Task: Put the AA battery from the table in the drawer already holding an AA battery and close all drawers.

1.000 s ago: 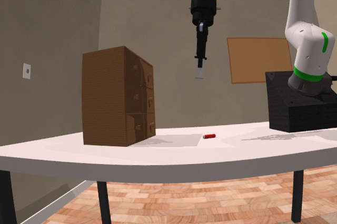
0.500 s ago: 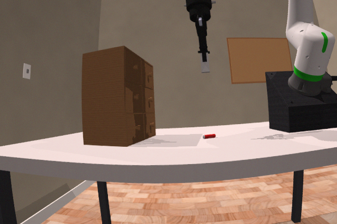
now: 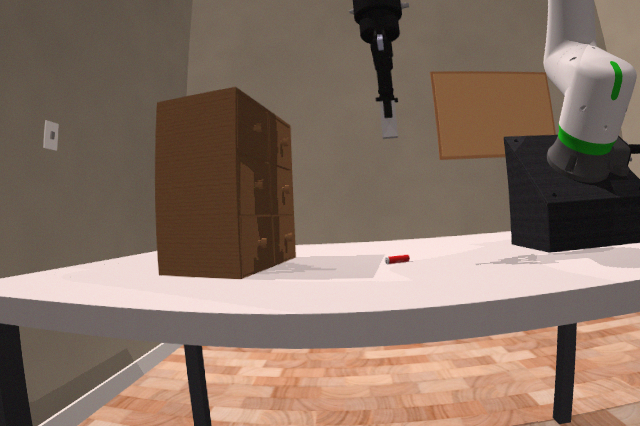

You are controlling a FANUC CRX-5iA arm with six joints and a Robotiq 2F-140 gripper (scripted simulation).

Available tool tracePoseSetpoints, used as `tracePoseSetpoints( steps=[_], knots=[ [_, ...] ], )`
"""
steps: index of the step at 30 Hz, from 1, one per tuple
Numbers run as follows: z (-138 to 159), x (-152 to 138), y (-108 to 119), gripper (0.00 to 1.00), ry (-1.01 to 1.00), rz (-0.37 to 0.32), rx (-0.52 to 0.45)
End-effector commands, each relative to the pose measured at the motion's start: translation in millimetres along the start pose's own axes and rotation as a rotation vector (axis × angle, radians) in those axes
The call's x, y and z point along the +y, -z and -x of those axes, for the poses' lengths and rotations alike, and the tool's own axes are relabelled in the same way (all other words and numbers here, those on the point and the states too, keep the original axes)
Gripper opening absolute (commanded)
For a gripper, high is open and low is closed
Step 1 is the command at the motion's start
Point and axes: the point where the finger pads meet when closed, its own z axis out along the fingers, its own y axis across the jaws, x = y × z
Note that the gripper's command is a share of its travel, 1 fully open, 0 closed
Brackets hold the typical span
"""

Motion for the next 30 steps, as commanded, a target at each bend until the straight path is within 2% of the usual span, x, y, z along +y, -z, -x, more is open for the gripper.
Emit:
tracePoseSetpoints(
  steps=[1,4,6,14,18,30],
  knots=[
    [-1.5,16.9,3.4,0.0,0.002,0.001,0.0],
    [-3.6,39.7,7.8,0.0,0.002,0.001,0.0],
    [-3.6,39.7,7.8,0.0,0.002,0.001,0.0],
    [-10.6,114.0,22.1,0.0,0.001,0.001,0.0],
    [-12.8,138.1,26.8,0.0,0.002,0.001,0.0],
    [-13.9,147.0,28.2,0.0,0.002,0.0,0.003]
  ],
)
